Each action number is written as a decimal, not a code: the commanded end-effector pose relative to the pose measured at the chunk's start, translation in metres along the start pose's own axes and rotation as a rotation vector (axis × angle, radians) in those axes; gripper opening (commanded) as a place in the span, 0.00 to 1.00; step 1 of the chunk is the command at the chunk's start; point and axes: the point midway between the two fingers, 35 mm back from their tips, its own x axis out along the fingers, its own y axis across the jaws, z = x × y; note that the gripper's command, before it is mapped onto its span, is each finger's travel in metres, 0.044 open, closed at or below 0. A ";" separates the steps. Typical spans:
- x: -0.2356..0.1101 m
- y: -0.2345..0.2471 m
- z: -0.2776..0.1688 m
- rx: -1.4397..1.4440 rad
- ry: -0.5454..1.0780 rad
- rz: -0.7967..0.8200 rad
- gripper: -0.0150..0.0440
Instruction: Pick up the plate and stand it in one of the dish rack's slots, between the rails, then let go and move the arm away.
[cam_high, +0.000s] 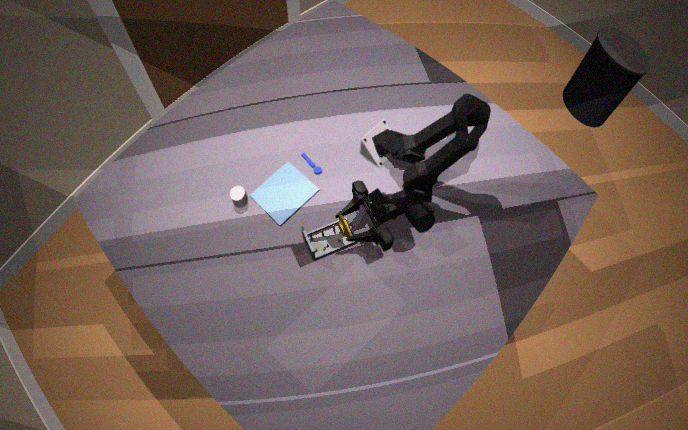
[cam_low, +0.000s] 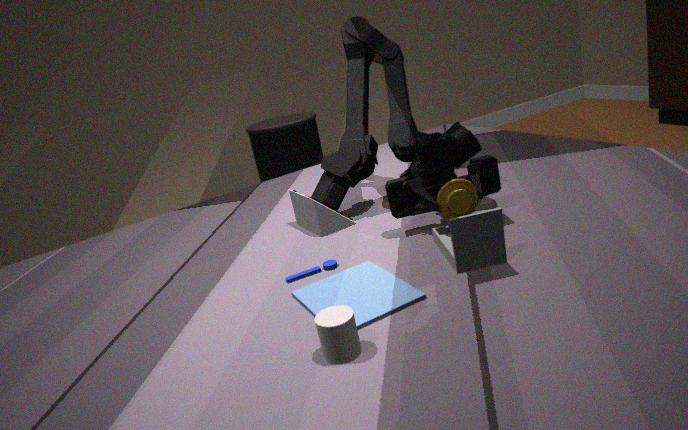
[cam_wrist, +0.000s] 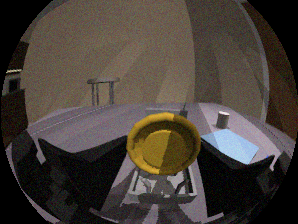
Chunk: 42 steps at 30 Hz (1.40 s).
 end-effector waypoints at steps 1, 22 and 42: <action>0.005 -0.005 0.000 -0.007 0.000 -0.004 0.25; 0.005 -0.003 -0.016 -0.005 0.009 0.002 0.25; 0.005 -0.004 -0.017 -0.003 0.008 0.001 0.93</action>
